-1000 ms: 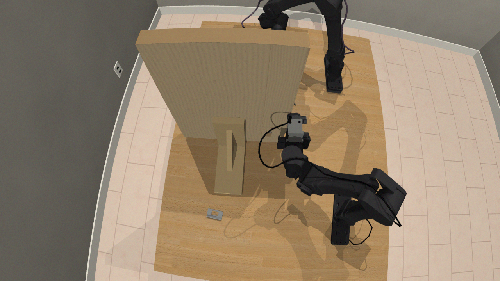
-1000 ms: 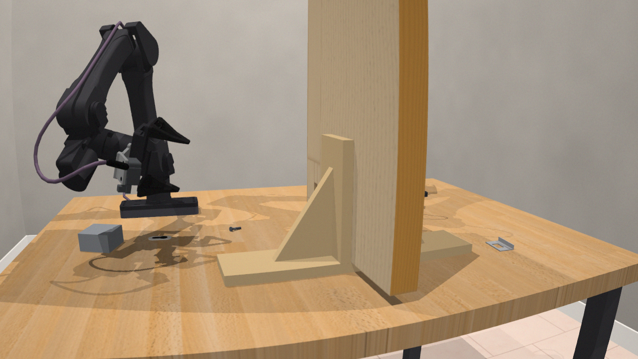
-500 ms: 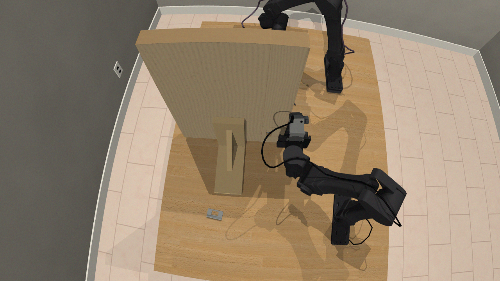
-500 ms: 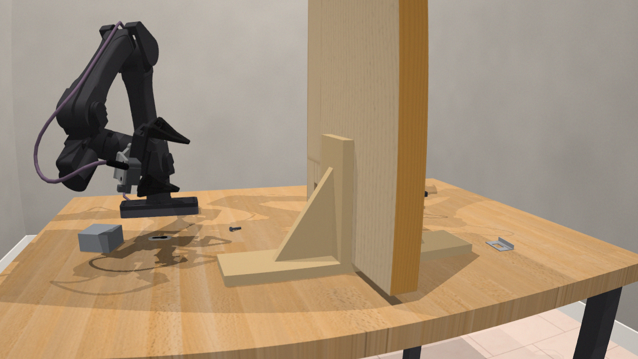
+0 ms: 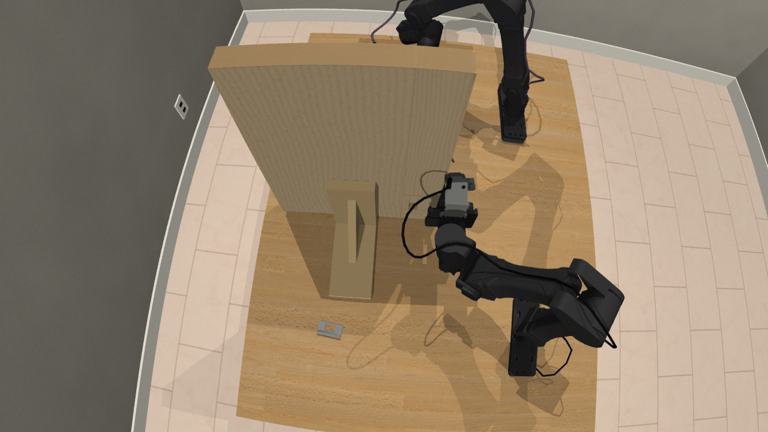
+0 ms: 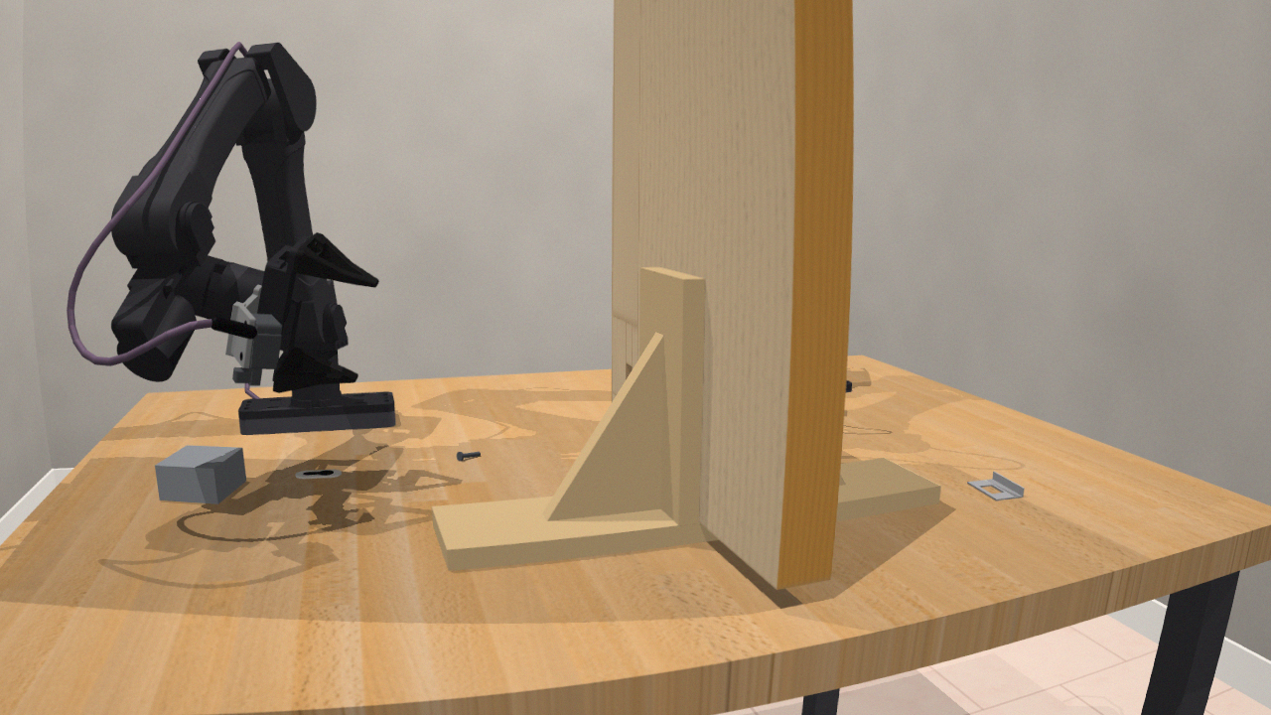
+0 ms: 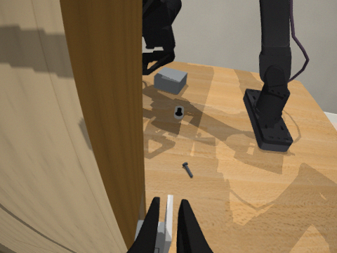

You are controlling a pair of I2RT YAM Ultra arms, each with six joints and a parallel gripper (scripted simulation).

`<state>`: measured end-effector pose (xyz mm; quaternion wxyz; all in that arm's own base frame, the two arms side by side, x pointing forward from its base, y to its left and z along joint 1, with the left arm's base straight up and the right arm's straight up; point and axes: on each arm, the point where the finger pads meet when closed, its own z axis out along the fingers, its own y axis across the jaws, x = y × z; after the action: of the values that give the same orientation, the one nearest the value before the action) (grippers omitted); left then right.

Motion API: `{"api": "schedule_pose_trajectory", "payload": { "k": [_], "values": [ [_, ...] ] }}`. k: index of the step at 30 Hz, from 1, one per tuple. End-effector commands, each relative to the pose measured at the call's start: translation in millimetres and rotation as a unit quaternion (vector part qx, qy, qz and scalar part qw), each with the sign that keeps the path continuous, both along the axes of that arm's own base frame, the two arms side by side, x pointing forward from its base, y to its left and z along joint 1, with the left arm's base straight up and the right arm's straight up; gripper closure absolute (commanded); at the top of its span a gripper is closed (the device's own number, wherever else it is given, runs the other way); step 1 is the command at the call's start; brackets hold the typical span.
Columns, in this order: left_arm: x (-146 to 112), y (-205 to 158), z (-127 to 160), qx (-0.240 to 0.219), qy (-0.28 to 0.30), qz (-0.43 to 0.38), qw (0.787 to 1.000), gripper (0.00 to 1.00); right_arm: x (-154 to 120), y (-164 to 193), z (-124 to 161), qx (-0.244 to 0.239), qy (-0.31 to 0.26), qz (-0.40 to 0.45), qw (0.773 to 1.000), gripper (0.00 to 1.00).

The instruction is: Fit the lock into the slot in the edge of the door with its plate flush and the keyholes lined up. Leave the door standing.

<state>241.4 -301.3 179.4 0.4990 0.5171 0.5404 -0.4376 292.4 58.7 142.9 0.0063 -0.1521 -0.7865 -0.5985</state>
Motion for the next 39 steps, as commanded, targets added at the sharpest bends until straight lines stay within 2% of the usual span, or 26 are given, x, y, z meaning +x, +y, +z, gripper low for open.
{"api": "schedule_pose_trajectory", "payload": {
  "k": [1, 39],
  "values": [
    [3, -1, 13, -0.005, -0.010, 0.002, 1.000, 0.86, 9, -2, 9, 0.002, -0.021, -0.003, 1.000, 0.00],
    [2, 0, 67, -0.007, -0.013, 0.001, 1.000, 0.86, 9, -2, 9, 0.002, -0.021, -0.003, 1.000, 0.00]
  ]
}}
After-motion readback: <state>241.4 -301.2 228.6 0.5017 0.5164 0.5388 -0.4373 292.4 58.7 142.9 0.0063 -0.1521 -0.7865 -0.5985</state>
